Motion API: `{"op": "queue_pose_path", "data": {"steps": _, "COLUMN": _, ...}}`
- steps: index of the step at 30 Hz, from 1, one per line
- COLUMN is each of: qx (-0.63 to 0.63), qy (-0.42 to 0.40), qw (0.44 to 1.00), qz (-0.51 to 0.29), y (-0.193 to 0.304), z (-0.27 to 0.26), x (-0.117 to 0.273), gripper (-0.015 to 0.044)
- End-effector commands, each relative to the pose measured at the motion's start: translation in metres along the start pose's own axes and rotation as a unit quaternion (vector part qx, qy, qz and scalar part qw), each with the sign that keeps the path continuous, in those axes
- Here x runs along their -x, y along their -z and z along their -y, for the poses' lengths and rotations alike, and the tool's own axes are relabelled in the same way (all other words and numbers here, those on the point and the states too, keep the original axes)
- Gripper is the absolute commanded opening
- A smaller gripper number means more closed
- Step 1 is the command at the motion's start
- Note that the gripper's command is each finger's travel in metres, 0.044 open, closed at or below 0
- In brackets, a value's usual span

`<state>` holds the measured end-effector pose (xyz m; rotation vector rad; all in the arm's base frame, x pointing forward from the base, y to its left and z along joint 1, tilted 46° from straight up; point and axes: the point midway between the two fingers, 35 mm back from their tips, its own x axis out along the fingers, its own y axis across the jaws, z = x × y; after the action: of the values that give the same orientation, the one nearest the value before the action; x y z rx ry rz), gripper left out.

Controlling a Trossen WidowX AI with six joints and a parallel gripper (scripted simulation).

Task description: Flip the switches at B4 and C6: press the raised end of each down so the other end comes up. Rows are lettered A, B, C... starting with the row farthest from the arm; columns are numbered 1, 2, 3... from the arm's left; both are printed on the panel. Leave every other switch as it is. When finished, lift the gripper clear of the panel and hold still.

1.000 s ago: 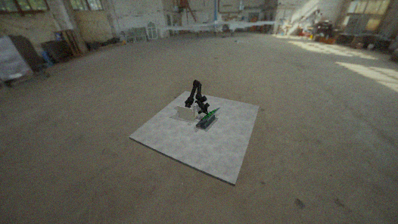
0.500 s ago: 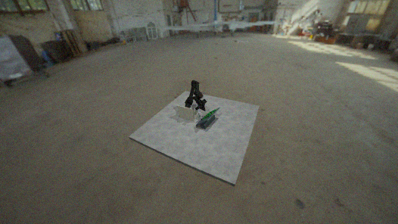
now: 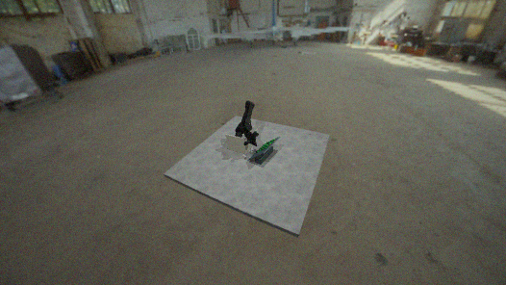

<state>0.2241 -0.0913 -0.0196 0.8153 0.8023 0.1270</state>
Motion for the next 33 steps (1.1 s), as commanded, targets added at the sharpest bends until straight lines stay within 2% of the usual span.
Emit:
{"op": "queue_pose_path", "data": {"steps": 1, "qx": -0.007, "qy": -0.005, "qw": 1.000, "qz": 0.003, "y": 0.007, "z": -0.002, "x": -0.018, "gripper": 0.0000}}
{"op": "queue_pose_path", "data": {"steps": 33, "qx": -0.007, "qy": -0.005, "qw": 1.000, "qz": 0.004, "y": 0.008, "z": -0.003, "x": -0.042, "gripper": 0.0000}}
